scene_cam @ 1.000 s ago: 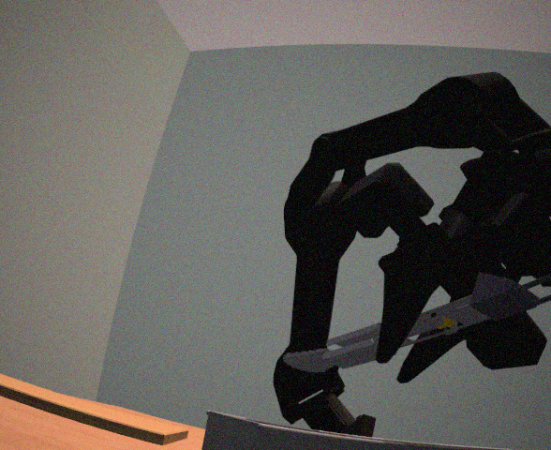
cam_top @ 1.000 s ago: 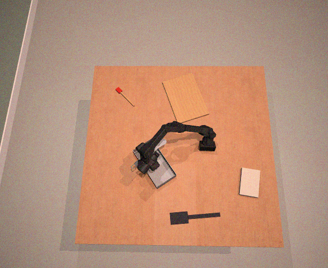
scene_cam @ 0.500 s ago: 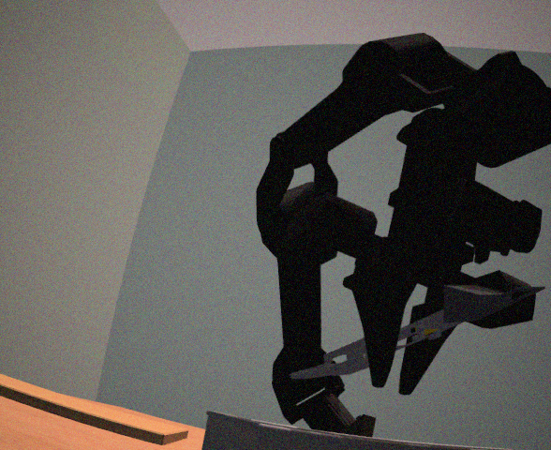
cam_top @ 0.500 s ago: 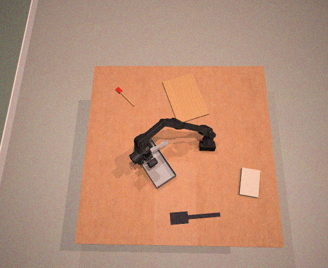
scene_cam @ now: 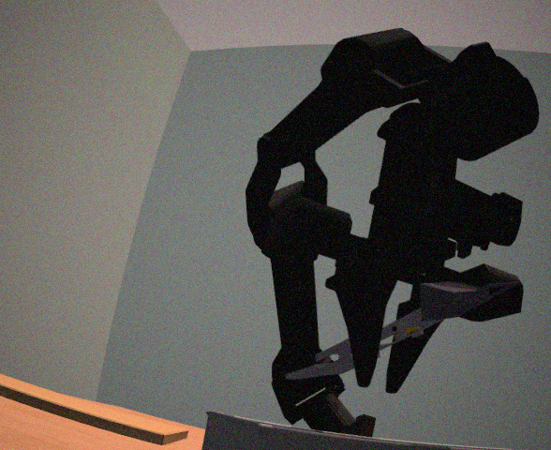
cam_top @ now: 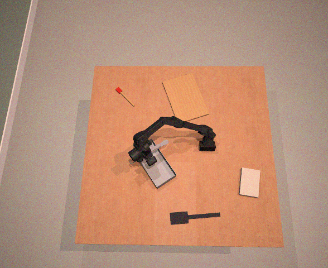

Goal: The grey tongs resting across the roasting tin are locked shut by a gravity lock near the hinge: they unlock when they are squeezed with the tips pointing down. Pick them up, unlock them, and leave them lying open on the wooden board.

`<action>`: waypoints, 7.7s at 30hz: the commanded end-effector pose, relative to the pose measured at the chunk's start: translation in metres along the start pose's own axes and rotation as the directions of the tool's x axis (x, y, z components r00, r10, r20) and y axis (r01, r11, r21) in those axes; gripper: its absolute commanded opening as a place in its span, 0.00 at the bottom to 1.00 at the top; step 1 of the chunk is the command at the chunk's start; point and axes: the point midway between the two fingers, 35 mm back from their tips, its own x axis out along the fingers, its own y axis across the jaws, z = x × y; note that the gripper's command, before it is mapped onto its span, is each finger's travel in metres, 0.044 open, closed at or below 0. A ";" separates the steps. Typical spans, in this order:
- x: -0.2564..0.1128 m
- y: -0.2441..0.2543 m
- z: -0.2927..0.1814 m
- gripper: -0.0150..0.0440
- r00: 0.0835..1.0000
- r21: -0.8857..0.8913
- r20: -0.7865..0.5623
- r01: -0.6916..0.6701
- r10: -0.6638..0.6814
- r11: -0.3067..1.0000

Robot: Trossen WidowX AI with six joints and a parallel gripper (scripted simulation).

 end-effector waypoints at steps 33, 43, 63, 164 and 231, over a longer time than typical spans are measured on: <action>-0.024 -0.185 -0.145 0.00 0.998 0.692 0.058 -0.057 0.023 0.720; -0.025 -0.213 -0.193 0.00 0.998 0.817 0.059 -0.056 0.014 0.574; -0.018 -0.251 -0.282 0.00 0.998 0.947 0.063 -0.069 0.028 0.314; -0.078 -0.228 -0.466 0.00 0.744 0.986 -0.156 0.077 -0.650 -0.147; -0.027 -0.248 -0.476 0.00 1.000 0.950 0.016 -0.020 -0.015 -0.312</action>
